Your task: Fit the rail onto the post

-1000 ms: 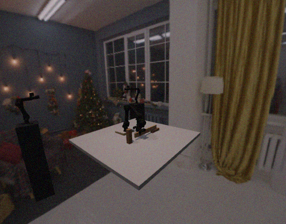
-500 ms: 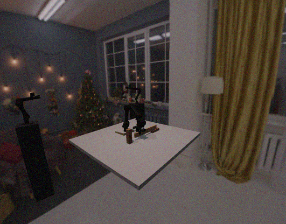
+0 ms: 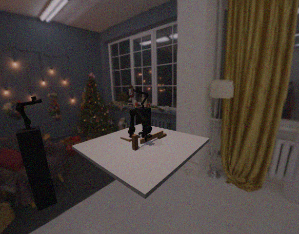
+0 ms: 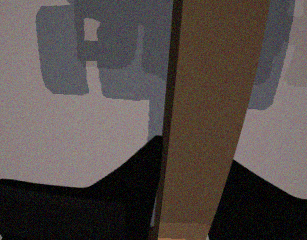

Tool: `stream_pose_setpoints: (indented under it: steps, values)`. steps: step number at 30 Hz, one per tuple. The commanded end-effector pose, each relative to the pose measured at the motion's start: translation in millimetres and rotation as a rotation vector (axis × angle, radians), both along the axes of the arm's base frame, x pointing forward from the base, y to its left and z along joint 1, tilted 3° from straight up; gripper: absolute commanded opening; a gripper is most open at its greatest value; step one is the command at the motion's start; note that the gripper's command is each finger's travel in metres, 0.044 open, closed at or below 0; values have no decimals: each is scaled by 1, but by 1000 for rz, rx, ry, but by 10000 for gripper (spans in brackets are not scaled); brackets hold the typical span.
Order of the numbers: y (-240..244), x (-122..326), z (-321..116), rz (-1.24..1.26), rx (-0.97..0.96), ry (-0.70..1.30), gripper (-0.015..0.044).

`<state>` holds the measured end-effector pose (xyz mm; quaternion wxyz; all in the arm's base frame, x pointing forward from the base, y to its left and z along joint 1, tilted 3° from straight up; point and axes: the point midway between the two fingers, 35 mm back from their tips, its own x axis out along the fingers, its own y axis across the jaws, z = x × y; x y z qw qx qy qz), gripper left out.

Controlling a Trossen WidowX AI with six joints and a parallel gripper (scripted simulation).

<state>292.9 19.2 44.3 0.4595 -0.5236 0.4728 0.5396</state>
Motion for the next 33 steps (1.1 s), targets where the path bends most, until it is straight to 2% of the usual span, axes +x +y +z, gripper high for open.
stream_pose_setpoints:
  steps: [1, 33]
  values:
    - [-2, 1, 1, 1, 1, -4, 0]
    - [-11, 4, 2, 1, 0, -4, 0]
